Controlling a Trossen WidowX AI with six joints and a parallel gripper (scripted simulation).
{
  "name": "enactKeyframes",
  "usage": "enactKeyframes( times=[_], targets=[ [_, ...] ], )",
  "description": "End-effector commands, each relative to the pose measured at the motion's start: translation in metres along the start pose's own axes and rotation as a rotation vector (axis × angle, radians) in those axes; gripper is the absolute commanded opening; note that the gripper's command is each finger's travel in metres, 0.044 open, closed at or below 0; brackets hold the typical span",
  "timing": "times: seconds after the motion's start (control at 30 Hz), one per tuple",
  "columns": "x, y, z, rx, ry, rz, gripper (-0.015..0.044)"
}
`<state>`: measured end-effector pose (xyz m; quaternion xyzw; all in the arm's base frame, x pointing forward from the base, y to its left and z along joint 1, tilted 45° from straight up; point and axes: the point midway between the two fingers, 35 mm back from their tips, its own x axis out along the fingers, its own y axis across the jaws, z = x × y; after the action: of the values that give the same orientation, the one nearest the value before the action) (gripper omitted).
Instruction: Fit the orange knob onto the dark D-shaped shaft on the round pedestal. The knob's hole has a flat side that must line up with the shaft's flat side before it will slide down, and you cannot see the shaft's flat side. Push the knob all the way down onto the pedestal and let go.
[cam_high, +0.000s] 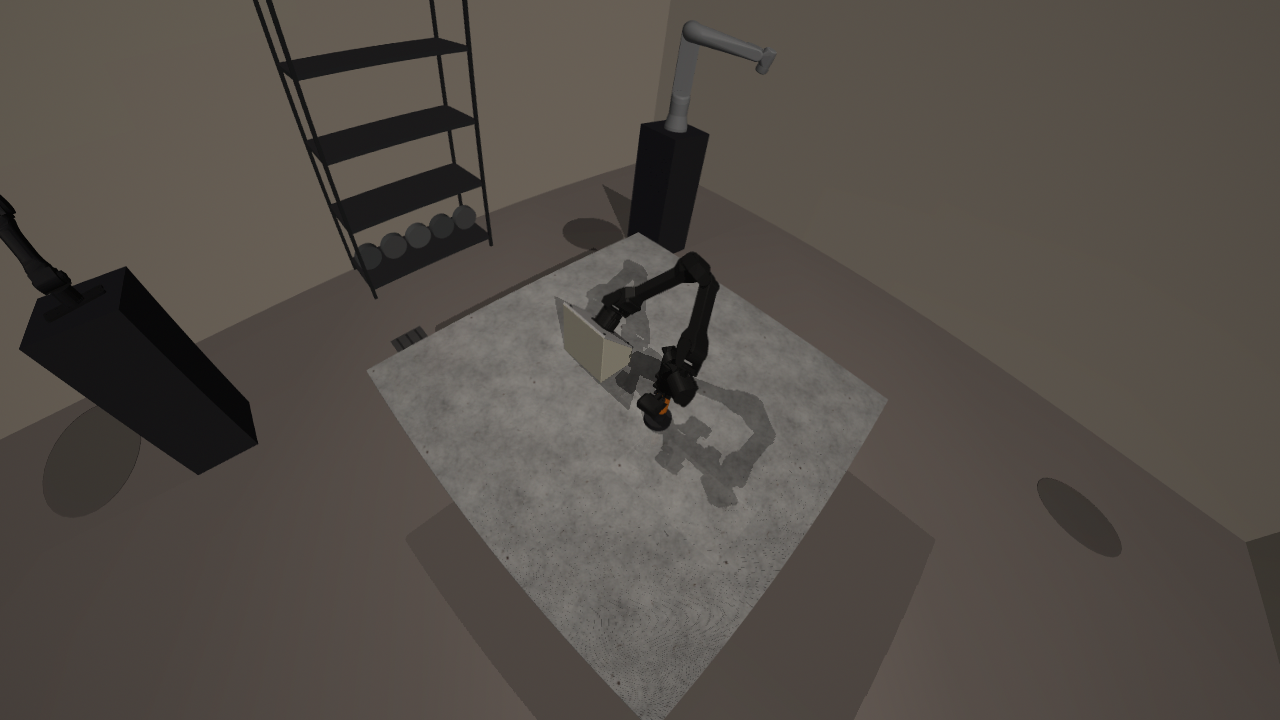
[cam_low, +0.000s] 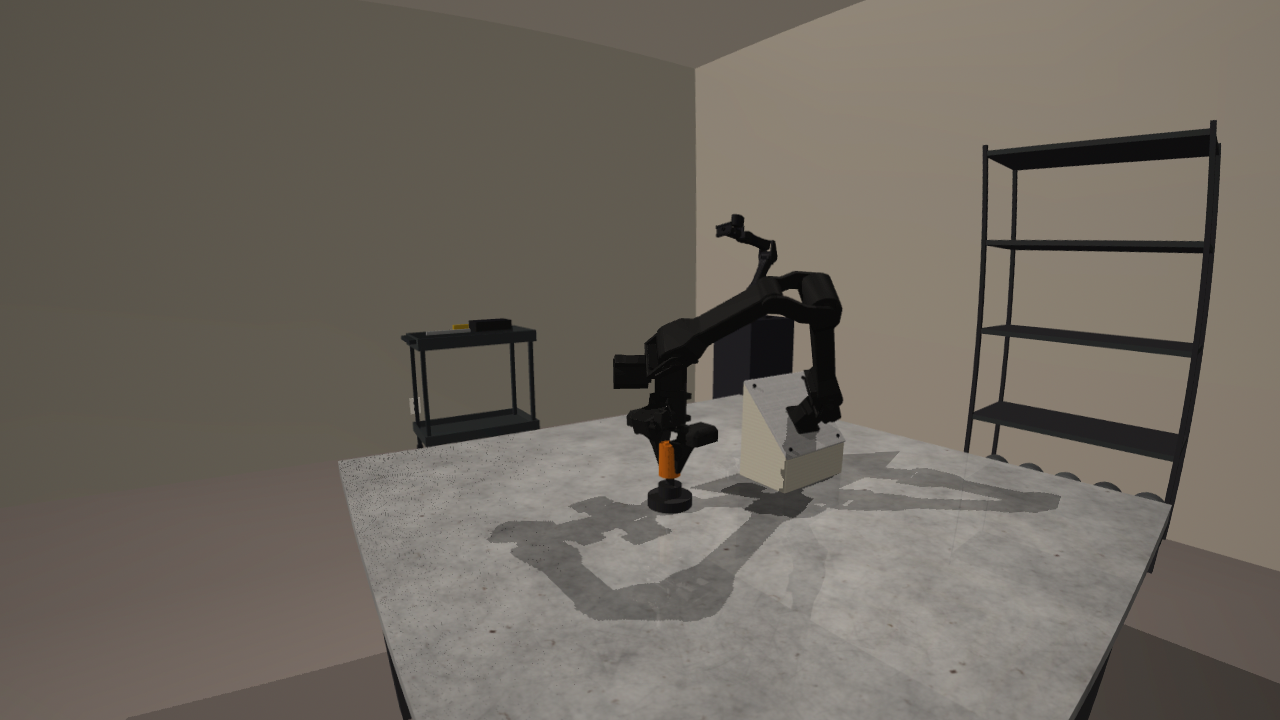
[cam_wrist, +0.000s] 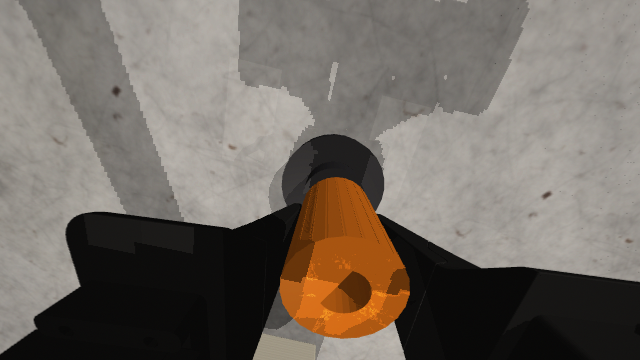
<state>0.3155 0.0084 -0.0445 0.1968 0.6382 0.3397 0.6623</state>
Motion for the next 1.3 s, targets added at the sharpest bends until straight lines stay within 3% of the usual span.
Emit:
enactKeyframes(
  times=[0.0, 0.4, 1.27],
  targets=[
    [-0.0024, 0.0009, -0.0007, 0.003, -0.002, 0.002, 0.0],
    [-0.0046, 0.0005, 0.0006, -0.206, -0.002, 0.002, 0.0],
    [0.0001, 0.0007, -0.0008, -0.206, -0.002, 0.002, 0.0]
  ],
)
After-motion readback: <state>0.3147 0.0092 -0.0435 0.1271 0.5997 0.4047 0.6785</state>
